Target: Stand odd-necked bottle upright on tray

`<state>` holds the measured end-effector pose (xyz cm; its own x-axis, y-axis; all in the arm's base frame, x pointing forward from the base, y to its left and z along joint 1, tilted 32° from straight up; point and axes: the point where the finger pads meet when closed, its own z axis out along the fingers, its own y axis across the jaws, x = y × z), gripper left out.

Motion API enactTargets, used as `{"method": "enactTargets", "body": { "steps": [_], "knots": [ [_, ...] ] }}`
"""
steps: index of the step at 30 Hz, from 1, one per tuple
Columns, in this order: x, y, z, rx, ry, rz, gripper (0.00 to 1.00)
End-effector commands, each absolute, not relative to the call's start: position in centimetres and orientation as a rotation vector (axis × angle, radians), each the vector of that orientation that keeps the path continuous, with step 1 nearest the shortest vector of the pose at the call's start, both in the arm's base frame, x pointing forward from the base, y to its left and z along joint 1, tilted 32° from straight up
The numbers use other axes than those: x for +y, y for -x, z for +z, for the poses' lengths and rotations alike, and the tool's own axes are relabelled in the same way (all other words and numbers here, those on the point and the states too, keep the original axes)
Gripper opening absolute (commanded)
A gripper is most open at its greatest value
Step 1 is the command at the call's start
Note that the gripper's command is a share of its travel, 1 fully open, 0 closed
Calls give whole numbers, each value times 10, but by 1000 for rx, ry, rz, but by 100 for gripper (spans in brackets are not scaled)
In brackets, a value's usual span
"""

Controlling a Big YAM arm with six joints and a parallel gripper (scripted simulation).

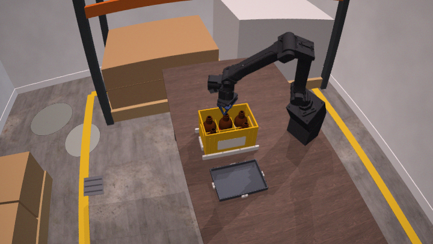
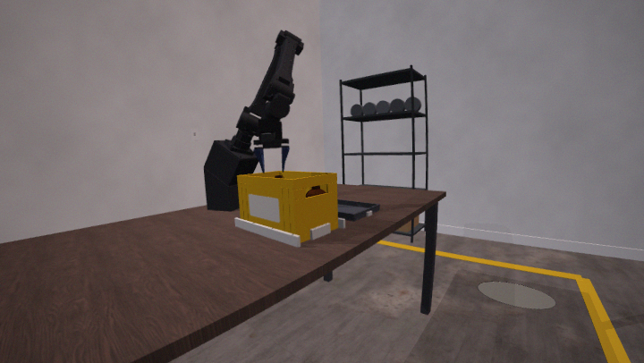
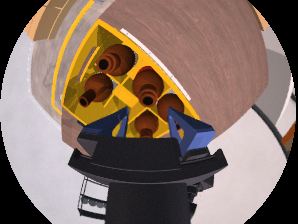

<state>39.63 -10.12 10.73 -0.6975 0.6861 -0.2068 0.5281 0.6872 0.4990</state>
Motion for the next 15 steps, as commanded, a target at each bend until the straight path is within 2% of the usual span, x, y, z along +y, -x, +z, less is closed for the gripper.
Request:
{"method": "enactTargets", "body": {
  "steps": [1,15],
  "knots": [
    [-107,-398,101,2521,-959,574,61],
    [-108,-399,102,2520,-958,573,61]
  ]
}}
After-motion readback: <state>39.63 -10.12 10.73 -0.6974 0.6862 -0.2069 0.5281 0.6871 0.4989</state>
